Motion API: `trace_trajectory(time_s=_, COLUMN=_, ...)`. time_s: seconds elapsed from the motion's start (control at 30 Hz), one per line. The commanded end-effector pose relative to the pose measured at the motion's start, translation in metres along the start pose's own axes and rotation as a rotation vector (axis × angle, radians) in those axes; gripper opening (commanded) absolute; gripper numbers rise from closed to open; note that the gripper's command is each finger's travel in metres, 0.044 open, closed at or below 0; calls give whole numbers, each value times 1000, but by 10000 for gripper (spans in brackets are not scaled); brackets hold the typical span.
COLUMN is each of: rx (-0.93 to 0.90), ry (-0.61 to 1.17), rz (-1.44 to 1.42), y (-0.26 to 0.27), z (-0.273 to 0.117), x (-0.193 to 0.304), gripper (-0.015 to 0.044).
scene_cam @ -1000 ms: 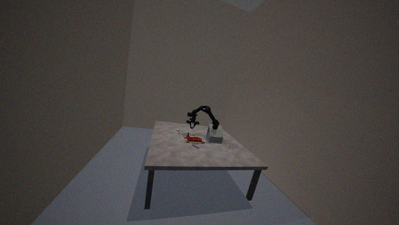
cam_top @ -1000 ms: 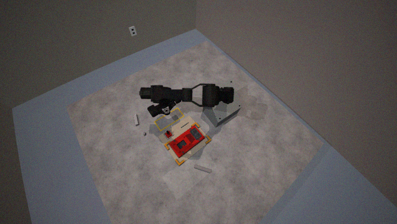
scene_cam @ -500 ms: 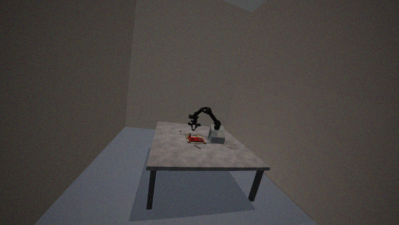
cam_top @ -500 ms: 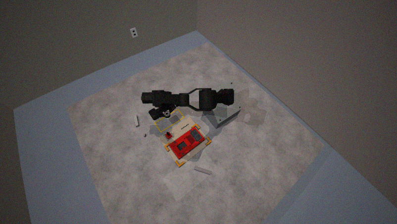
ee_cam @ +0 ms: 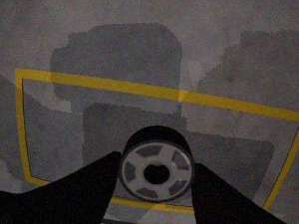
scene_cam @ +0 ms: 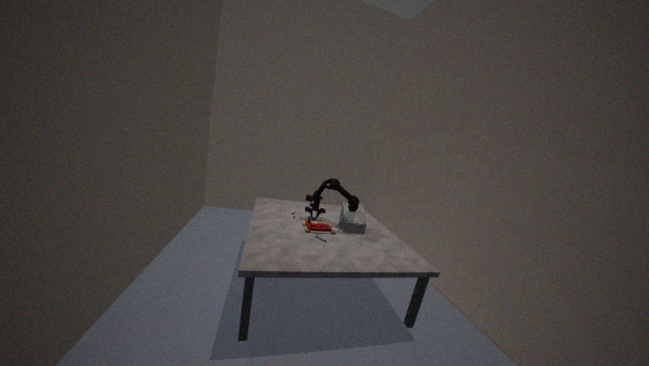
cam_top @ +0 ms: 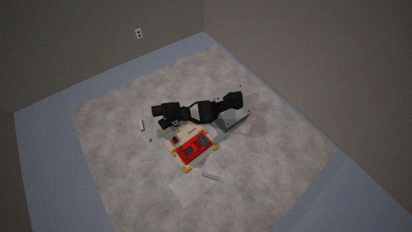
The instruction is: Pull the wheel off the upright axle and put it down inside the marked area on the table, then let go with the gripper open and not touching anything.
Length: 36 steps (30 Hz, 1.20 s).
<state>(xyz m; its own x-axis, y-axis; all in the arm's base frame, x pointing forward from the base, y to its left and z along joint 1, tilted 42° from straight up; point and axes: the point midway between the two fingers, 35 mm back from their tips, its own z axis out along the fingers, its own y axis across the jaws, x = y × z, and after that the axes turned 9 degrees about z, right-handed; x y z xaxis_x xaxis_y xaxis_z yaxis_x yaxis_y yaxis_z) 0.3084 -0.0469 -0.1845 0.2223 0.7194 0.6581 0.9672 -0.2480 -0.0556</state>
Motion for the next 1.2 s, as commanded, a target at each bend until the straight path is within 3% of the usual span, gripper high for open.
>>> trace_trajectory(time_s=0.0, rx=2, ry=0, rz=-1, y=0, z=0, x=0, gripper=52)
trace_trajectory(time_s=0.33, rx=1, ry=0, rz=0, y=0, z=-6, x=0, gripper=300)
trace_trajectory(time_s=0.53, rx=-2, ry=1, rz=4, y=1, z=-53, x=-1, gripper=300)
trace_trajectory(time_s=0.67, rx=-3, ry=2, rz=5, y=0, z=-61, x=-1, gripper=300)
trace_trajectory(time_s=0.83, rx=-8, ry=0, rz=12, y=-27, z=-75, x=5, gripper=431)
trace_trajectory(time_s=1.03, rx=0, ry=0, rz=8, y=-80, z=-103, x=19, gripper=440)
trace_trajectory(time_s=1.17, rx=1, ry=1, rz=8, y=-86, z=-105, x=21, gripper=440)
